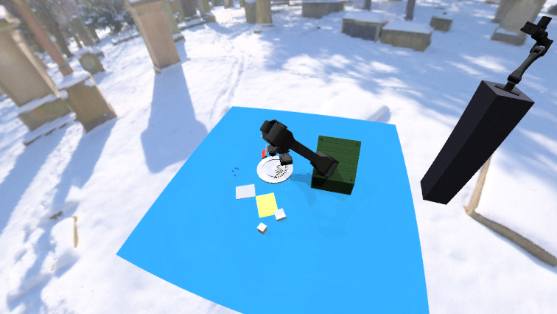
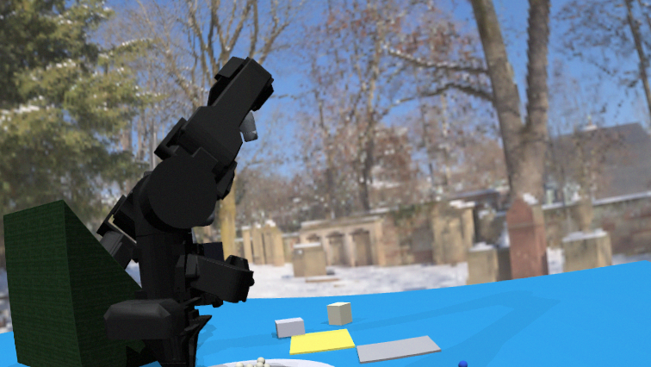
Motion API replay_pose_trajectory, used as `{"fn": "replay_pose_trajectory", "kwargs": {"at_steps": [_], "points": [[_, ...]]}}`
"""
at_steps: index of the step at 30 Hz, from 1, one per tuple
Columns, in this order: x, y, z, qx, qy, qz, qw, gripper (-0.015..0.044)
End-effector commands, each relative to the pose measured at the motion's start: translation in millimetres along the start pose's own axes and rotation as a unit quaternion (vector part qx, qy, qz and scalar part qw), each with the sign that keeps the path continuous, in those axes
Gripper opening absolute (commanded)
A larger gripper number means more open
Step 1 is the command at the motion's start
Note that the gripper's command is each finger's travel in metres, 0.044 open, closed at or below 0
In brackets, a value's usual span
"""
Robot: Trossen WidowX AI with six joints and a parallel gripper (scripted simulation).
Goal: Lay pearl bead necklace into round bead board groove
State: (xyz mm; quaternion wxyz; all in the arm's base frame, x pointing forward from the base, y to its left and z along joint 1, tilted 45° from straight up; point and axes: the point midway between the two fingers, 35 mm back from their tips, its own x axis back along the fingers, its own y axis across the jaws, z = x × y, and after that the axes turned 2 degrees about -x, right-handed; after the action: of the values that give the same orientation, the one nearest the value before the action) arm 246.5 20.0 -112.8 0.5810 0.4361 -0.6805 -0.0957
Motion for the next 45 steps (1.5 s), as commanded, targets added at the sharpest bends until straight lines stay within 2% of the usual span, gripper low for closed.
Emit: {"fn": "replay_pose_trajectory", "kwargs": {"at_steps": [1, 3, 20, 42, 45], "points": [[-5, -1, 1, -0.001, 0.002, 0.001, 1.000, 0.0000], [-5, -1, 1, -0.001, 0.002, 0.001, 1.000, 0.0000], [0, -1, 1, -0.002, 0.002, 0.001, 1.000, 0.0440], [2, -1, 1, -0.001, 0.002, 0.001, 1.000, 0.0440], [12, 2, -6, 0.033, 0.002, 0.001, 0.999, 0.0361]]}}
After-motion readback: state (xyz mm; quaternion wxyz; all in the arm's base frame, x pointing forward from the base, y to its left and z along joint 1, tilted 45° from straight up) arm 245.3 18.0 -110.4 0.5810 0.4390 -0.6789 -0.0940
